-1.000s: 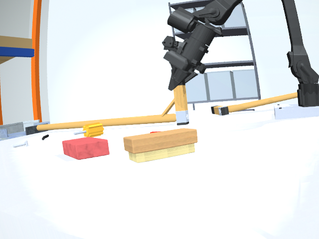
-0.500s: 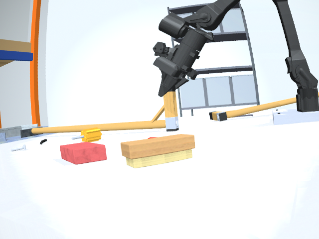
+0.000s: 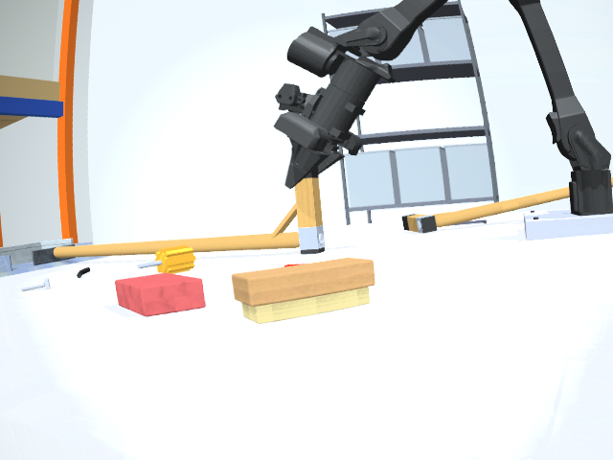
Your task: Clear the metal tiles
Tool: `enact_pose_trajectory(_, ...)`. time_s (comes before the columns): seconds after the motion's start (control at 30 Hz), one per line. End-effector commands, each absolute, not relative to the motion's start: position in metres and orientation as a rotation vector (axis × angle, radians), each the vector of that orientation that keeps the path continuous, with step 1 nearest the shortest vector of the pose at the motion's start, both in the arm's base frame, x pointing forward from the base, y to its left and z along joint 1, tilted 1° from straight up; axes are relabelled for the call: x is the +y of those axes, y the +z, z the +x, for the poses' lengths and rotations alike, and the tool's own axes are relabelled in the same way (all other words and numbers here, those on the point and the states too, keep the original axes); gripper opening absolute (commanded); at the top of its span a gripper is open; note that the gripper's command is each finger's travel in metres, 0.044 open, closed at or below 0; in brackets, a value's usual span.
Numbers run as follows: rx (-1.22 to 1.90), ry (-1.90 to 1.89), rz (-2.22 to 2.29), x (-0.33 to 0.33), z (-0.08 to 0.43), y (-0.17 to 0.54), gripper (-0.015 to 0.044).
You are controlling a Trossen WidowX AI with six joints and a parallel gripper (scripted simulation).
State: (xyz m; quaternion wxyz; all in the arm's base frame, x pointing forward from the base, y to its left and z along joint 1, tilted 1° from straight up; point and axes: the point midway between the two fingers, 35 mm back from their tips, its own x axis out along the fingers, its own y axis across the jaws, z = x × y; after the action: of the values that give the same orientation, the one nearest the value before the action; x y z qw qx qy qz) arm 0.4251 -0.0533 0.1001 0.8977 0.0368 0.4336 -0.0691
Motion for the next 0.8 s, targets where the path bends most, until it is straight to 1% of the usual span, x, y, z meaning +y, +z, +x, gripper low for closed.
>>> enact_pose_trajectory(0.0, 0.885, -0.144, 0.076, -0.054, 0.435, 0.104, 0.0)
enact_pose_trajectory(0.77, 0.883, -0.144, 0.076, -0.059, 0.467, 0.109, 0.0)
